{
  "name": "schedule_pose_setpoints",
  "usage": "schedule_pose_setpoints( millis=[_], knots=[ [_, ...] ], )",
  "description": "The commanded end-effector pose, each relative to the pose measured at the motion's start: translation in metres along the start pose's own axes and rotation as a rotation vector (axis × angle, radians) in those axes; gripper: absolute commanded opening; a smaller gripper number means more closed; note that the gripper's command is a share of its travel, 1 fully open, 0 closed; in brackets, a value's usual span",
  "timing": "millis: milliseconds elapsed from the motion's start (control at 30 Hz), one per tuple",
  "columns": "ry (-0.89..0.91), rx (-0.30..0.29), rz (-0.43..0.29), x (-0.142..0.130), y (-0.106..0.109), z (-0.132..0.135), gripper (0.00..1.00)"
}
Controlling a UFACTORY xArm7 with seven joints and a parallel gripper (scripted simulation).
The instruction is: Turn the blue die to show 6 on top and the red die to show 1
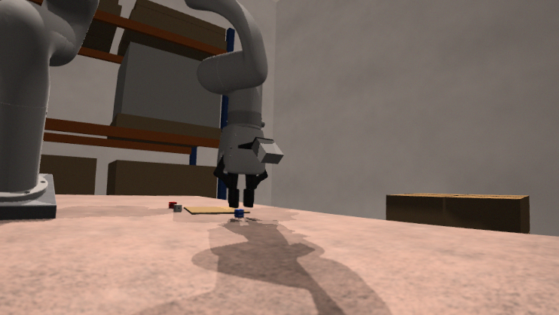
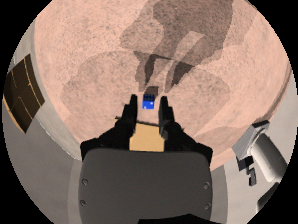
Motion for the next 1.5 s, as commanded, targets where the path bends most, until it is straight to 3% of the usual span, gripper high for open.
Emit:
schedule_pose_setpoints(
  millis=[0,1467],
  knots=[
    [0.000,0.004,0.000,0.0000,0.0013,-0.0013,0.31],
    [0.000,0.004,0.001,0.0000,-0.0061,-0.0013,0.31]
  ],
)
Point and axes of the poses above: the point where the finger pads meet when closed, its own y axis back along the fingers, its own z axis across the jaws, x = y × z, the point moved 7 cm from there along y, back along the fingers, and after that the axes turned 3 degrees about y, right-handed, at the moved point
